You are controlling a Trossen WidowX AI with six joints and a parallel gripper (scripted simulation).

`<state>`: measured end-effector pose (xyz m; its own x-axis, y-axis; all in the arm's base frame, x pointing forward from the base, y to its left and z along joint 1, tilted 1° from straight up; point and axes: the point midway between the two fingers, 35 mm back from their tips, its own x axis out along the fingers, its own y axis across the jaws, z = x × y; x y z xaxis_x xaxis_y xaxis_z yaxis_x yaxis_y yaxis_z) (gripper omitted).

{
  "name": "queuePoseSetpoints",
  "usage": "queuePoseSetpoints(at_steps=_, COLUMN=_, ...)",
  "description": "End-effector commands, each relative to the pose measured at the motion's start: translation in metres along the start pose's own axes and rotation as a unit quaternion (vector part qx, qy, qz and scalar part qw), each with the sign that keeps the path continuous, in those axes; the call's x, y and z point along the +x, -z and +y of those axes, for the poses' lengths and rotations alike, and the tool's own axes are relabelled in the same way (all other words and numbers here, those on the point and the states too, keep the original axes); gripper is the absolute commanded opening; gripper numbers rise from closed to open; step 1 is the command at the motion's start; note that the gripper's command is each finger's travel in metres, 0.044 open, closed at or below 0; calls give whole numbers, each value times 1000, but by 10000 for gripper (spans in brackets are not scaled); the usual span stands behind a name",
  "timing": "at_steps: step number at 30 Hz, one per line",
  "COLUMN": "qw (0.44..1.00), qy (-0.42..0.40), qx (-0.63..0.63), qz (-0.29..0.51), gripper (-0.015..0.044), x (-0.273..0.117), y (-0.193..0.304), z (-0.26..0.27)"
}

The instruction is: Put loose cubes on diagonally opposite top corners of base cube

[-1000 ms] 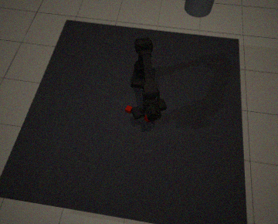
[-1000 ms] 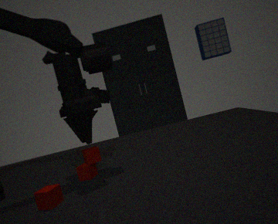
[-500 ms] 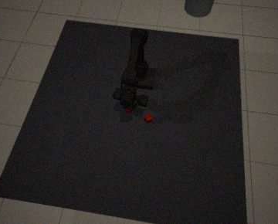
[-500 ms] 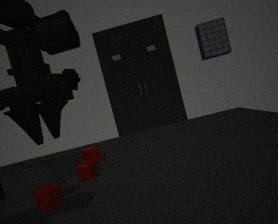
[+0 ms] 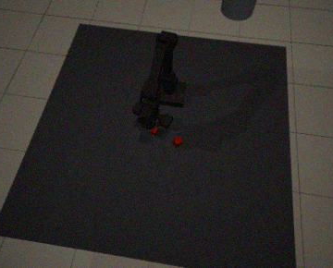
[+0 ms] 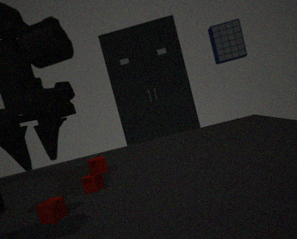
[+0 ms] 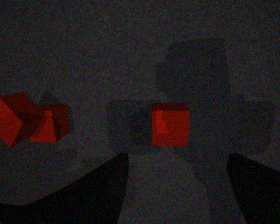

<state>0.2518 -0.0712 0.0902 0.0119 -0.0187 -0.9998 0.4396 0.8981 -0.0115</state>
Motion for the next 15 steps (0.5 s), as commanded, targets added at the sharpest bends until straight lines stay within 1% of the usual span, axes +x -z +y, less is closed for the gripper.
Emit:
queuePoseSetpoints(at_steps=1, qw=1000, qy=0, qx=4, qz=9, gripper=265, x=29, y=4, z=0)
queuePoseSetpoints(at_steps=7, qw=1000, qy=0, qx=4, qz=9, gripper=265, x=36, y=5, z=0)
queuePoseSetpoints(at_steps=11, qw=1000, qy=0, qx=4, qz=9, gripper=265, x=48, y=5, z=-1)
queuePoseSetpoints(at_steps=15, qw=1000, qy=0, qx=4, qz=9, gripper=265, x=50, y=5, z=-1)
